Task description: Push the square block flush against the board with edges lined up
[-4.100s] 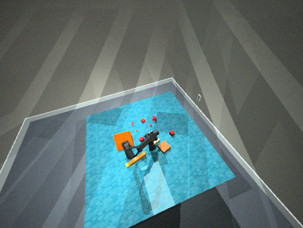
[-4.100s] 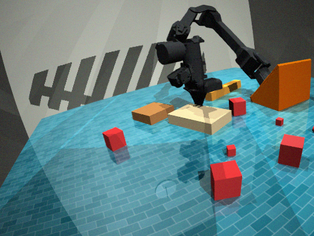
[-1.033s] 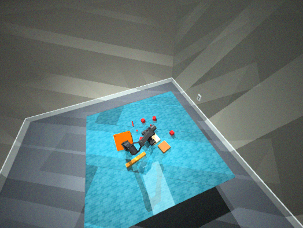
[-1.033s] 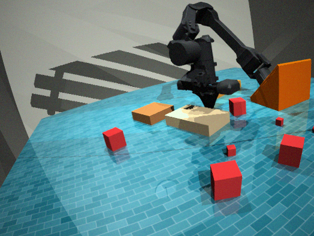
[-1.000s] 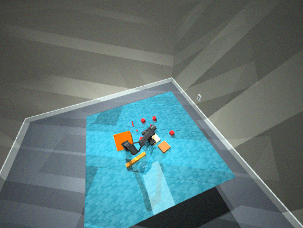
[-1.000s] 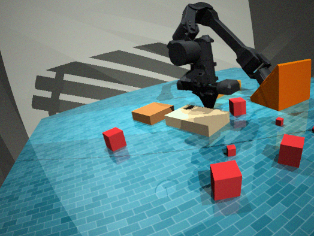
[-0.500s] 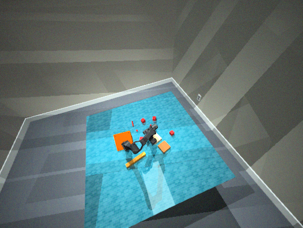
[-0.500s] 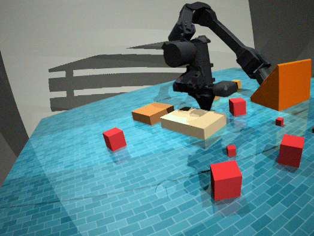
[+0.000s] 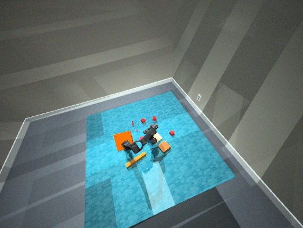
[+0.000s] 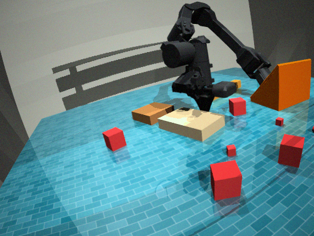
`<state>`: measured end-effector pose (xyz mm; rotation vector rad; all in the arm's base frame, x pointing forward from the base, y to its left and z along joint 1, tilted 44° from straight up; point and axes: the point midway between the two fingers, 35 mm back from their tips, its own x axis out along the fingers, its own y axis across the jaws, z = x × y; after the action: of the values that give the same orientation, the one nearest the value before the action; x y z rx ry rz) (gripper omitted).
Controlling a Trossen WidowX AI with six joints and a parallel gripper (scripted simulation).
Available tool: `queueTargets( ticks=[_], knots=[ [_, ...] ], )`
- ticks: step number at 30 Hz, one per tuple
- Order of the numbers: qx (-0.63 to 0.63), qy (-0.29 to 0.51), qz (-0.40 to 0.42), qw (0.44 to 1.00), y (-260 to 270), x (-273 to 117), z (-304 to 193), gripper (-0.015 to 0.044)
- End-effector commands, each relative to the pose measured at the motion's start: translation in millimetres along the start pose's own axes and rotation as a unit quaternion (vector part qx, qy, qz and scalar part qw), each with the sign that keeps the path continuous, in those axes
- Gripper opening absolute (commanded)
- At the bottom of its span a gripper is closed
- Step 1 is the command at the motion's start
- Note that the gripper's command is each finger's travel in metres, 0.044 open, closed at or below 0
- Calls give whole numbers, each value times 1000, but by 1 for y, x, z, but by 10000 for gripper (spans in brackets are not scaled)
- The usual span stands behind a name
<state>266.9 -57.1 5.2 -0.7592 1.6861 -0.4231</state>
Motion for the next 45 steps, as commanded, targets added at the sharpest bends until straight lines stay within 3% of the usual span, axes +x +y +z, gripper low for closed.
queueTargets(
  ticks=[1,24,30,36,45],
  knots=[
    [-2,0,-1,1000,-1,0,-7,0],
    [-3,0,-1,1000,0,1,-44,0],
    [-3,0,0,1000,0,-52,-39,0],
    [-4,-4,-2,1000,1,-51,-37,0],
    [138,-4,0,990,15,-55,-16,0]
  ],
)
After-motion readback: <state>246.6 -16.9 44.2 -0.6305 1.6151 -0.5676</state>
